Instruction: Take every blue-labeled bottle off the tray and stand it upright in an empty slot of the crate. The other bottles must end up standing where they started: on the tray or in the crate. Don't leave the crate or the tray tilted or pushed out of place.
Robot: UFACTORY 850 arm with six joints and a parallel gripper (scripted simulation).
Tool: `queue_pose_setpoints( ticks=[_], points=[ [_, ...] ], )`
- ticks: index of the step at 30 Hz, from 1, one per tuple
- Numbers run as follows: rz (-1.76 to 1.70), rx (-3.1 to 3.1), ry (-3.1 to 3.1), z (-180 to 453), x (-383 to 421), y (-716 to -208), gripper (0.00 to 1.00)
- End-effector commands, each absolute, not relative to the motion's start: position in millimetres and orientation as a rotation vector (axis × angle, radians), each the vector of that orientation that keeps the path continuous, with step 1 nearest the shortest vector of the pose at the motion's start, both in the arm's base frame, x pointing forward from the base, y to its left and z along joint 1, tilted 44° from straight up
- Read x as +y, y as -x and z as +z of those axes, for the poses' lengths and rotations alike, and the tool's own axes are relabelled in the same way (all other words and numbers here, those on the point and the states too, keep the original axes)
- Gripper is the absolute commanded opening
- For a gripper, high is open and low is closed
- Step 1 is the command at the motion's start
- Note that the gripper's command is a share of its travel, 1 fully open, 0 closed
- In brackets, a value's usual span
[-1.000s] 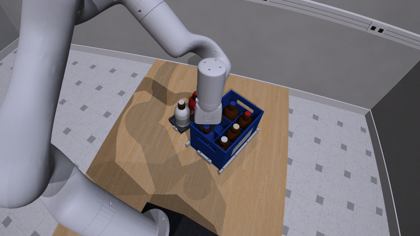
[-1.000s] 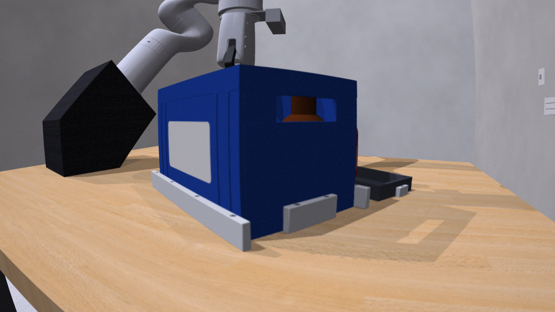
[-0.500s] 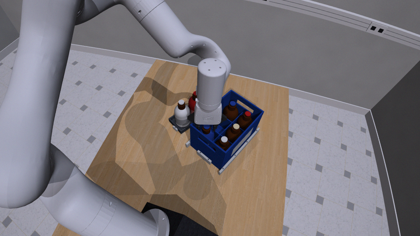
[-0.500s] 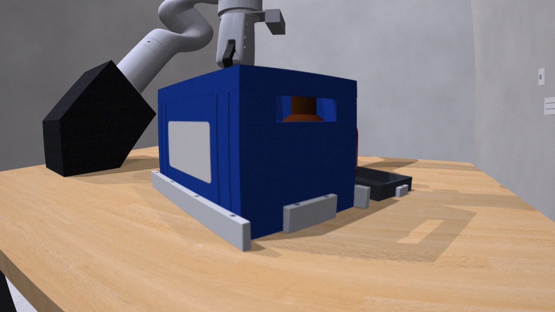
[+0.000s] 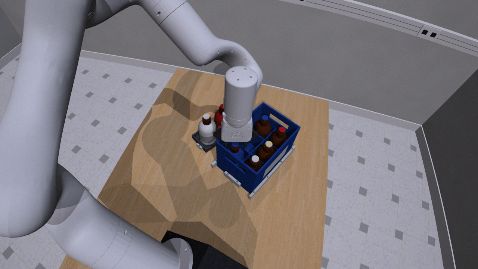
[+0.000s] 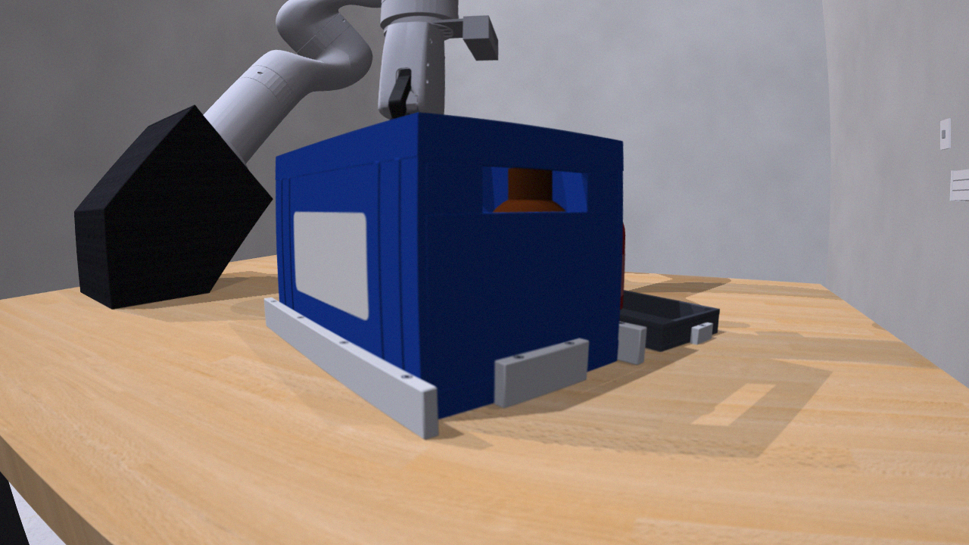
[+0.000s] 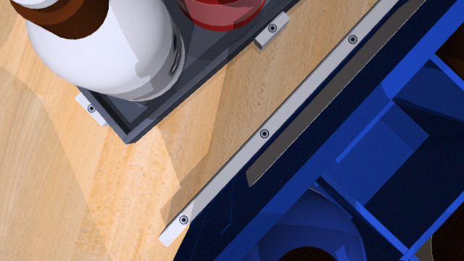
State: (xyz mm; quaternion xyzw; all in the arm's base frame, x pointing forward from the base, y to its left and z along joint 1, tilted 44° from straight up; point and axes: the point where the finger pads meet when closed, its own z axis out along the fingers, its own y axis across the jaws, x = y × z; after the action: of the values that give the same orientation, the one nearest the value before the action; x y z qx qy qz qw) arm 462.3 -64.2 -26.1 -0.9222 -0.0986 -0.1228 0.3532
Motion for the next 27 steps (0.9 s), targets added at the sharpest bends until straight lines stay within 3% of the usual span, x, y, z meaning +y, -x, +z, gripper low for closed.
queue_pose_setpoints(
  ticks=[1,27],
  points=[
    [-0.320,-0.255,2.386,-25.7,-65.0,-463.0,0.66],
    [-0.320,-0.255,2.386,-22.3,-68.2,-462.2,0.66]
  ],
)
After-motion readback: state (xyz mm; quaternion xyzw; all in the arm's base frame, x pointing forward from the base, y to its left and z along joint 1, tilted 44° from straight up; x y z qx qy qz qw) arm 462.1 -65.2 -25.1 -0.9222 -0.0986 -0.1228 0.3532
